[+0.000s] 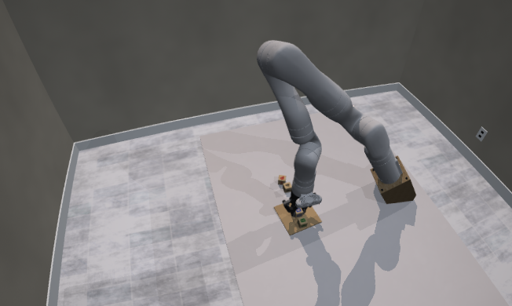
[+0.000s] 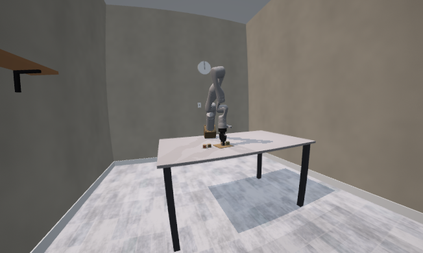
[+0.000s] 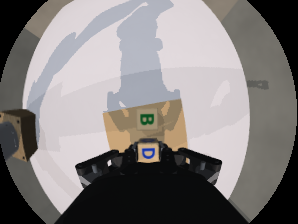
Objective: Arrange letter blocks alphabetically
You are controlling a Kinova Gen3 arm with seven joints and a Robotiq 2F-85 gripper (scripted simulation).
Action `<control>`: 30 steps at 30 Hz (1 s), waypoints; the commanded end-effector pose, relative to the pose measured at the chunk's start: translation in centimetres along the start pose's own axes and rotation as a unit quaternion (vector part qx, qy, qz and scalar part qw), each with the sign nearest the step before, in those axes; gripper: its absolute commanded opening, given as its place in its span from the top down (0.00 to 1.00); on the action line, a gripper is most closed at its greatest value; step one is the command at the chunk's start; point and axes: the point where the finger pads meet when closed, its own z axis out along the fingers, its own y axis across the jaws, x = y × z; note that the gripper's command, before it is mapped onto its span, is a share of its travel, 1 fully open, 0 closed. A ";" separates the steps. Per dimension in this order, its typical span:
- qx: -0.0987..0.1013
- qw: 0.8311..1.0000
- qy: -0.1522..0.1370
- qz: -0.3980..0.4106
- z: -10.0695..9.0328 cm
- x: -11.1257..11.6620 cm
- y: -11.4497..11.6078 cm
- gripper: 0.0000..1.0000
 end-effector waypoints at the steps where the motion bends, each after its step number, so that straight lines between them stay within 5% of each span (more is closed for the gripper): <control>1: 0.000 1.000 0.000 0.000 0.0 0.0 0.0 0.62; 7: 0.000 1.000 0.000 0.000 0.0 0.0 0.0 0.54; 30: 0.000 1.000 0.000 0.000 -0.1 0.0 0.0 0.54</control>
